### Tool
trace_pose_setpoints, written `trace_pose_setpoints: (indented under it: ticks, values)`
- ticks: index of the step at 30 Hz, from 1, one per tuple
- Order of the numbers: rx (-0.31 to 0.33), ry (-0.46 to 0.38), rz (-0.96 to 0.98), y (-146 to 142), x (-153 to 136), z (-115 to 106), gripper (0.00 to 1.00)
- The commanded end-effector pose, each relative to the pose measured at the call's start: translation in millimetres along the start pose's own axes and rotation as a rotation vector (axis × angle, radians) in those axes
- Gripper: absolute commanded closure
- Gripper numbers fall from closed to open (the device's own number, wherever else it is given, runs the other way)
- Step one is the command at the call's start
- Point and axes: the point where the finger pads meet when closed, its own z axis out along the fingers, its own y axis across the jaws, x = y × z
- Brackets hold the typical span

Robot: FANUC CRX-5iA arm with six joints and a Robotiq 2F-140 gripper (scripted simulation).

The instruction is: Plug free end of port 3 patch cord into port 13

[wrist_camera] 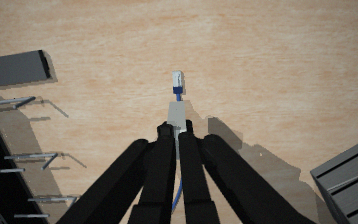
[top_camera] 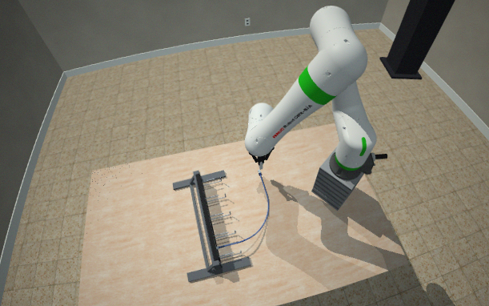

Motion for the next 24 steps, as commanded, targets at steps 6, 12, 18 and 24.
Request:
trace_pose_setpoints:
  ticks: [6, 12, 18, 24]
  values:
    - [0.0, 0.0, 0.0, -0.1, 0.1, -0.1, 1.0]
    - [0.0, 0.0, 0.0, -0.1, 0.1, -0.1, 1.0]
    - [0.0, 0.001, -0.001, -0.1, 1.3, -0.1, 1.0]
    - [-0.001, 0.002, -0.005, 0.1, 5.8, -0.1, 1.0]
